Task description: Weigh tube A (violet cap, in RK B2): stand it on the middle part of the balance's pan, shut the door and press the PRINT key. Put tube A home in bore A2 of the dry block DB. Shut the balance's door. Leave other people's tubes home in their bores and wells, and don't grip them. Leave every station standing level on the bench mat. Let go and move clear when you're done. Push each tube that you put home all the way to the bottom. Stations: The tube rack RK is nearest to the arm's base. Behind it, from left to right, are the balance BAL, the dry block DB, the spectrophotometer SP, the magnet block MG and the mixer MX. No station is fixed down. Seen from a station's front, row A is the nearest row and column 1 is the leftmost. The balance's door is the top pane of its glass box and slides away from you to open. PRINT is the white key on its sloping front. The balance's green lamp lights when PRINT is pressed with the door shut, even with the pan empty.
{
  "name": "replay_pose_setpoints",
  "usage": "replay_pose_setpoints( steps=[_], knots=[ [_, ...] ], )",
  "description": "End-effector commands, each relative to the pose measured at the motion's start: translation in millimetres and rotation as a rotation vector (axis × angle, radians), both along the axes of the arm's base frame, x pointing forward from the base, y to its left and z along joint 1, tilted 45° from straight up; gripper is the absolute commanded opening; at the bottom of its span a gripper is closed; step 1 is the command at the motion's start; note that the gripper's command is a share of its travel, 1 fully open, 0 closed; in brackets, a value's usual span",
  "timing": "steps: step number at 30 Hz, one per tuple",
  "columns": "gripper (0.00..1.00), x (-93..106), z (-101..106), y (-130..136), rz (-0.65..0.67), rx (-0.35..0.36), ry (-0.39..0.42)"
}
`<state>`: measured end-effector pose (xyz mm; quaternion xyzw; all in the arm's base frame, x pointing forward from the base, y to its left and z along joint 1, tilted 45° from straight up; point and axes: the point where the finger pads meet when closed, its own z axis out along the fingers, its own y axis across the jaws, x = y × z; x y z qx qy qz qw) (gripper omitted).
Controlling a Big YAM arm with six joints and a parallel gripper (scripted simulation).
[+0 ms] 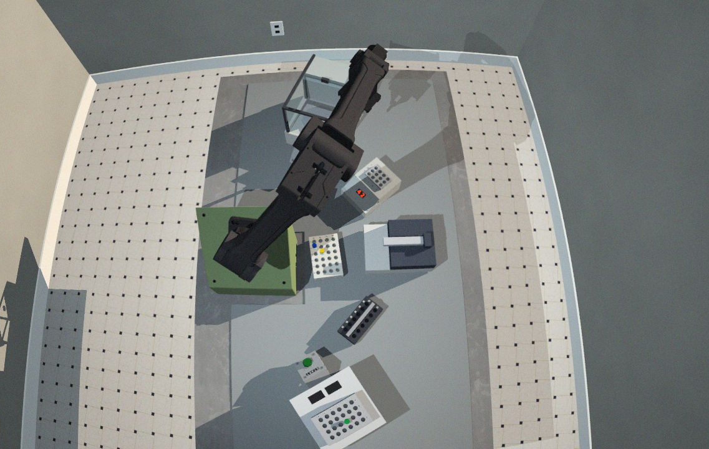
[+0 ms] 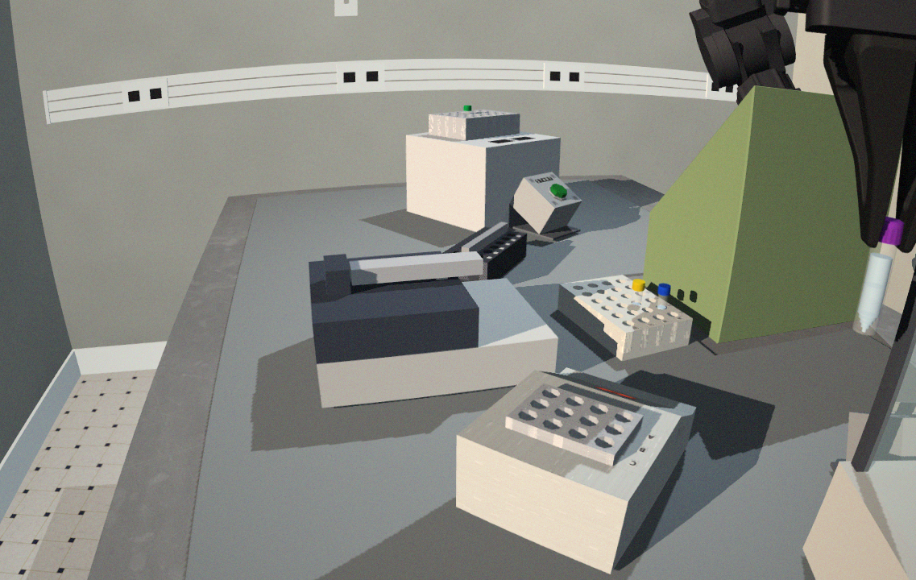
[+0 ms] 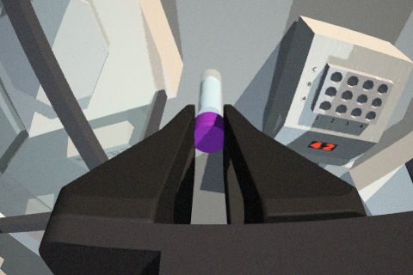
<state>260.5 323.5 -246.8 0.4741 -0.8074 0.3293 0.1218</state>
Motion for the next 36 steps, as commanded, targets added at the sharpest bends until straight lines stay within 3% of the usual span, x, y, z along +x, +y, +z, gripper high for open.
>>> replay_pose_setpoints(
  steps=[1, 8, 10, 11, 12, 22, 24, 25, 27, 28, 30, 36],
  knots=[
    [0.09, 26.9, 14, -5, -0.030, 0.035, -0.029],
    [0.09, 50.6, 23, -57, -0.075, 0.007, -0.060],
    [0.09, 50.6, 23, -57, -0.075, 0.007, -0.060],
    [0.09, 49.1, 17, -71, -0.101, -0.017, -0.069],
    [0.09, 56.4, 26, -73, -0.094, -0.002, -0.073],
    [0.09, 80.6, 43, -152, -0.162, -0.028, -0.135],
    [0.09, 80.6, 43, -152, -0.163, -0.028, -0.134],
    [0.09, 88.0, 41, -125, -0.129, 0.000, -0.155],
    [0.09, 88.0, 41, -125, -0.129, 0.000, -0.155],
    [0.09, 75.4, 32, -136, -0.127, -0.029, -0.128],
    [0.09, 69.8, 31, -140, -0.126, -0.043, -0.114],
    [0.09, 73.3, 33, -146, -0.149, -0.042, -0.118]
  ],
)
